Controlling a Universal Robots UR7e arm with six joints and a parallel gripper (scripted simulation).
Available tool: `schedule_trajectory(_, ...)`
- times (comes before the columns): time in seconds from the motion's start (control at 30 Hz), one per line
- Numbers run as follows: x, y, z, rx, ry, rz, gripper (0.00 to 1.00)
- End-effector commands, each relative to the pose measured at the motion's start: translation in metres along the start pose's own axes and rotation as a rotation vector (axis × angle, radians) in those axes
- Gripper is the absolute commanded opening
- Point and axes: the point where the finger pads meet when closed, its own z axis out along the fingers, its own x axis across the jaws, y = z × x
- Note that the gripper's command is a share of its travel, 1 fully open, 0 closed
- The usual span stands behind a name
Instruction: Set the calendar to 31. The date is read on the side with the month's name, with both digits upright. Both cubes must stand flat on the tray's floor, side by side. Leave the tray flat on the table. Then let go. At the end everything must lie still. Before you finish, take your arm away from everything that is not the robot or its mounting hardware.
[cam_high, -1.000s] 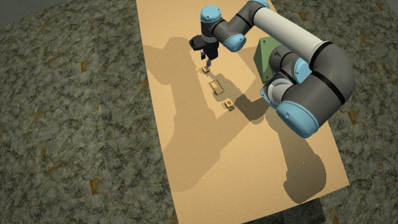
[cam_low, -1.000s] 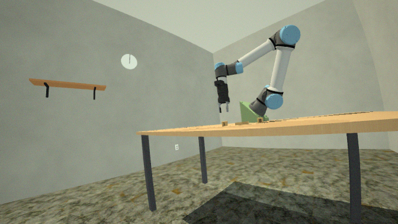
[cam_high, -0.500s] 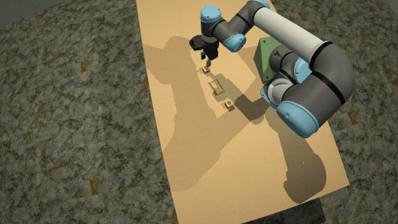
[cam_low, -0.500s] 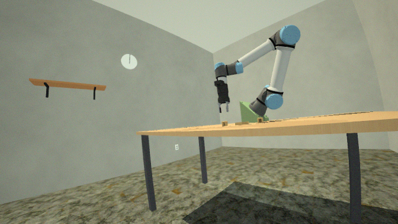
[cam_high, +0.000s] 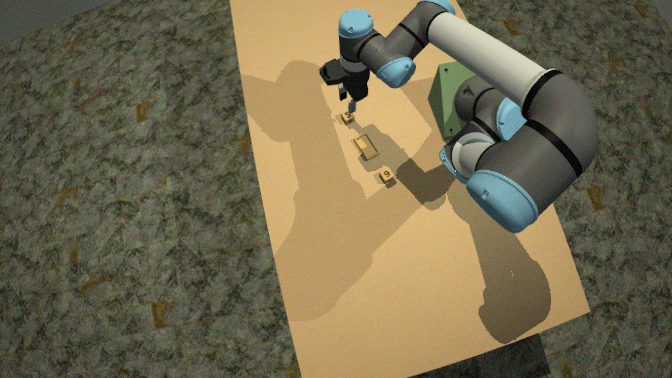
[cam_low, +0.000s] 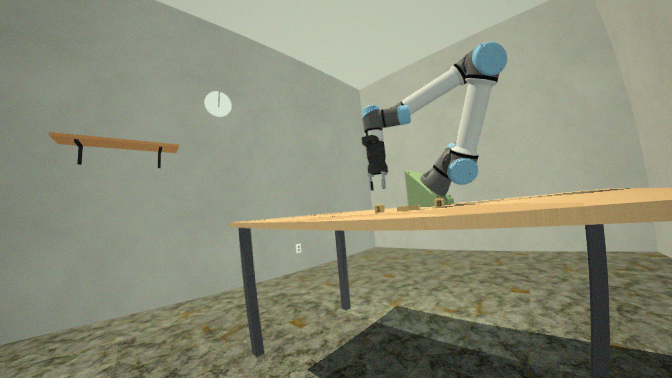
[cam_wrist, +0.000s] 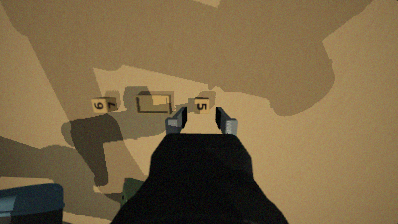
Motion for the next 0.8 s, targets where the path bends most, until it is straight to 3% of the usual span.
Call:
schedule_trajectory(0.0,0.000,0.000,0.004,-0.001,-0.003,0.001,0.90)
schedule_trajectory(0.77,0.000,0.001,0.030,-0.001,-0.003,0.001,0.90)
